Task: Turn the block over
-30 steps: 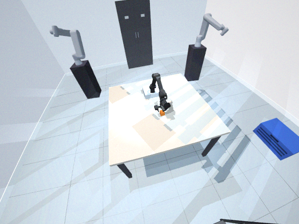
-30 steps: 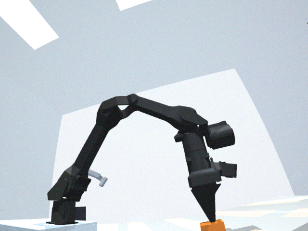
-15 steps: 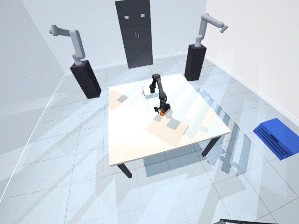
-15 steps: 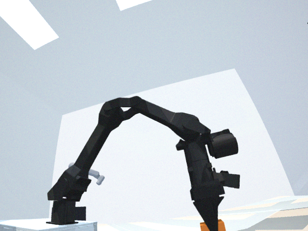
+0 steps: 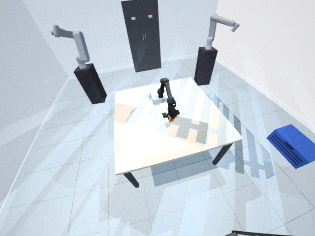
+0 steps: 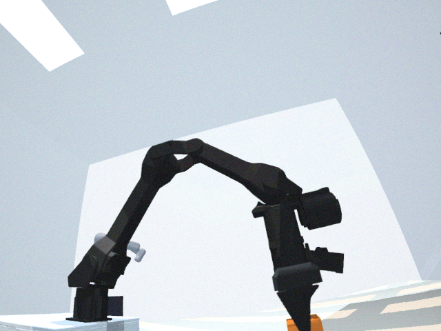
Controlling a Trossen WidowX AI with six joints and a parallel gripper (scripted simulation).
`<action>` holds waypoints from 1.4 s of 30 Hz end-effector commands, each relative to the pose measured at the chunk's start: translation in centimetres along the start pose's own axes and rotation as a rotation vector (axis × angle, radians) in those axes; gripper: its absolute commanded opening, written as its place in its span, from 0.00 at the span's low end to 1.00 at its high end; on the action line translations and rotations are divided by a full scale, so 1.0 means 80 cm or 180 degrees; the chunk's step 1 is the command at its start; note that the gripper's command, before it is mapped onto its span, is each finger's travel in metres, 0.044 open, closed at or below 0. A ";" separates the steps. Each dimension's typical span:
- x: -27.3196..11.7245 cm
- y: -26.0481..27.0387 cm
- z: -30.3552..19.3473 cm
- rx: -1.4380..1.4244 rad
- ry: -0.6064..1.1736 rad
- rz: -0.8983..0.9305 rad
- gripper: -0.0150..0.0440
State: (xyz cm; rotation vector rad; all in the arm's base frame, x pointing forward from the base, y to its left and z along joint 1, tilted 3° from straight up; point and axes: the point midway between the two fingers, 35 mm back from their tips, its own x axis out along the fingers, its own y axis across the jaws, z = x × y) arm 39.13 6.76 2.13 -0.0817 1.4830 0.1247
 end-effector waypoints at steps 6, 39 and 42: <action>0.001 0.000 0.000 0.0000 -0.0001 0.0003 0.50; -0.026 0.000 0.004 -0.0004 -0.0684 -0.0003 0.25; -0.025 0.000 0.004 -0.0004 -0.0825 -0.0003 0.25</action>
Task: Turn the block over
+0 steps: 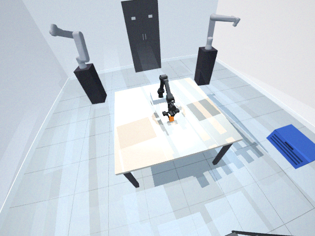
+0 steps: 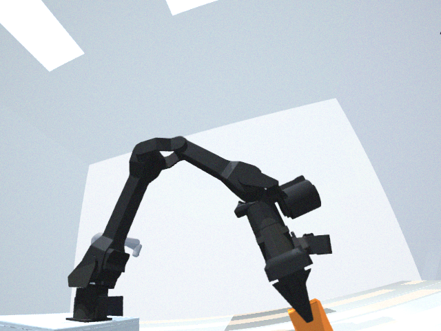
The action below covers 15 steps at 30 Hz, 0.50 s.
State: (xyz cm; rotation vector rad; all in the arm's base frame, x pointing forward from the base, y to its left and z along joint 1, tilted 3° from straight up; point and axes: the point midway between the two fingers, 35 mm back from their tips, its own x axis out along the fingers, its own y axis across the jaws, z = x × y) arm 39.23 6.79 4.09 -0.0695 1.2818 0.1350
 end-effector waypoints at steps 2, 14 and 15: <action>-0.001 -0.001 0.000 0.0011 -0.0278 -0.0013 0.25; -0.003 -0.001 -0.006 0.0014 -0.0841 -0.0011 0.25; -0.004 -0.001 -0.006 0.0015 -0.0888 -0.0011 0.25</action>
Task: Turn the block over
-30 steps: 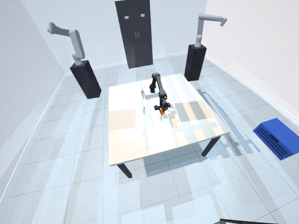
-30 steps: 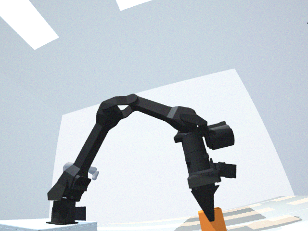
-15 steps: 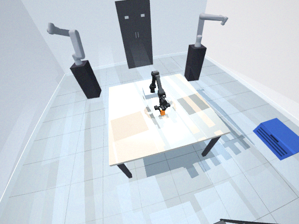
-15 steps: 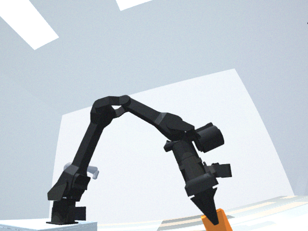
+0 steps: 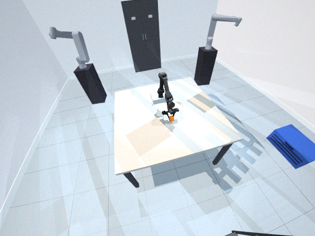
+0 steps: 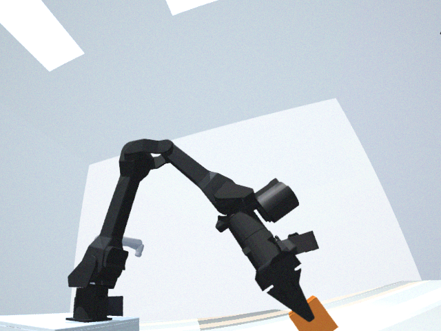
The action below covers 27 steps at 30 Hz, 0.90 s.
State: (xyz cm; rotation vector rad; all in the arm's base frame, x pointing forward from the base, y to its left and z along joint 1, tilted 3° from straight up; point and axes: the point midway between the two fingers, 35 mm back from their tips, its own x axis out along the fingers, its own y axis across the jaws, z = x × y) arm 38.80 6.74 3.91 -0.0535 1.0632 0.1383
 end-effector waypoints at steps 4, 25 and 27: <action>-0.006 -0.001 -0.001 0.0015 -0.0307 -0.0010 0.25; 0.034 0.000 -0.003 0.0005 -0.1039 -0.0015 0.25; 0.036 0.000 -0.004 0.0005 -0.1133 -0.0015 0.25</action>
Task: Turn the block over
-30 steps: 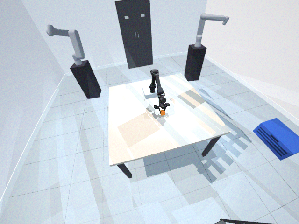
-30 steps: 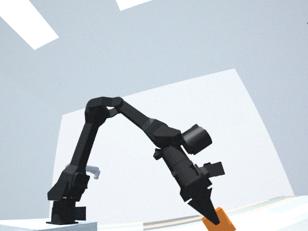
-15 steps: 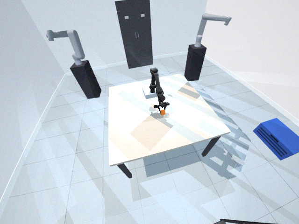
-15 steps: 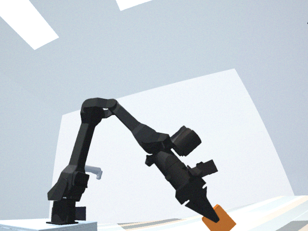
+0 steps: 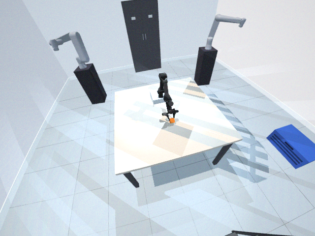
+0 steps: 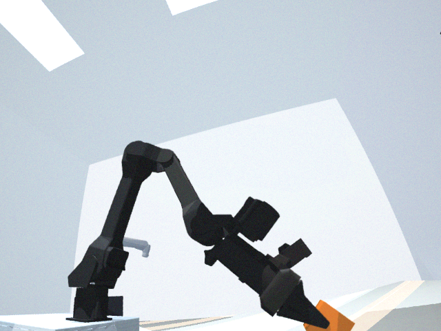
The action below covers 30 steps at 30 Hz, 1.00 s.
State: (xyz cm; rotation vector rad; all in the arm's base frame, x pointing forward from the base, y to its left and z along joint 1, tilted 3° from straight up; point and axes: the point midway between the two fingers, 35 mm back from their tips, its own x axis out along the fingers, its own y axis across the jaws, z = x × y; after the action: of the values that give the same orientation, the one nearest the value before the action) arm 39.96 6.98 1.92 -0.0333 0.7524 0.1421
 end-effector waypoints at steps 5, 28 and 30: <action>0.007 -0.001 -0.011 0.0011 -0.0377 -0.0015 0.25; -0.010 -0.001 -0.019 0.0018 -0.1061 -0.0015 0.25; -0.010 -0.001 -0.019 0.0018 -0.1061 -0.0015 0.25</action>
State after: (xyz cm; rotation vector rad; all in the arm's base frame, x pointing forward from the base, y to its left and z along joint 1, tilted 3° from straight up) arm 38.32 6.73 1.13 -0.0078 0.4326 0.1409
